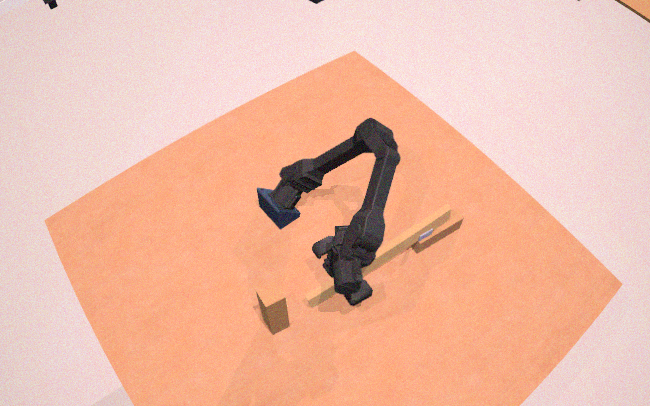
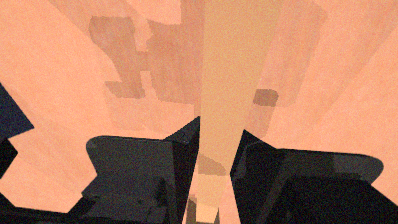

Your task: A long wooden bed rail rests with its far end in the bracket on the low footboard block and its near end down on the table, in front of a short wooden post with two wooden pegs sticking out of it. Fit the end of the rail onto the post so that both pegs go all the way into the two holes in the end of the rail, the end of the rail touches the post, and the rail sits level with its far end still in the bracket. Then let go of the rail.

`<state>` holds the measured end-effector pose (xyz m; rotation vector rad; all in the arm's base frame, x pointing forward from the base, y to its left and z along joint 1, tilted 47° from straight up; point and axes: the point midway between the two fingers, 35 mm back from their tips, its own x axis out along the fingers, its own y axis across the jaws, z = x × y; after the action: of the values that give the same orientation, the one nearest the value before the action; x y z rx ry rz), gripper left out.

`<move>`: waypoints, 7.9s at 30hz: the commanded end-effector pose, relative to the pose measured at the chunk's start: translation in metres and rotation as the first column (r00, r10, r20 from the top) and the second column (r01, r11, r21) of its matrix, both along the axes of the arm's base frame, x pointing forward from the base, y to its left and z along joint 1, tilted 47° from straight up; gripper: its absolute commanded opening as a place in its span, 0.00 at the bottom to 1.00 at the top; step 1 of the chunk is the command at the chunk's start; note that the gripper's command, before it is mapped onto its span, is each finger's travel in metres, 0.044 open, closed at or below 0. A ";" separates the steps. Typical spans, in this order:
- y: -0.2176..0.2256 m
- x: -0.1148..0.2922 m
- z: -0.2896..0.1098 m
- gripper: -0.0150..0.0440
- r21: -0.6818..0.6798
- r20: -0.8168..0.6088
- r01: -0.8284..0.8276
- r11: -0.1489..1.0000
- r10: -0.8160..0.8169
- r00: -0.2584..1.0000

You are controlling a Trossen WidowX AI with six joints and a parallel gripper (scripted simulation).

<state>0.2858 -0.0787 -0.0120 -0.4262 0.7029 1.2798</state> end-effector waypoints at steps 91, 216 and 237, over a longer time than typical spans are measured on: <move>-0.034 -0.003 0.031 0.25 0.001 -0.001 0.002 1.000 -0.002 1.000; -0.047 -0.010 0.011 0.25 0.000 -0.001 0.002 1.000 -0.002 1.000; -0.052 -0.012 0.008 0.25 -0.001 -0.001 0.002 1.000 -0.002 1.000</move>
<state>0.2741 -0.1280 -0.0043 -0.4201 0.7071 1.2831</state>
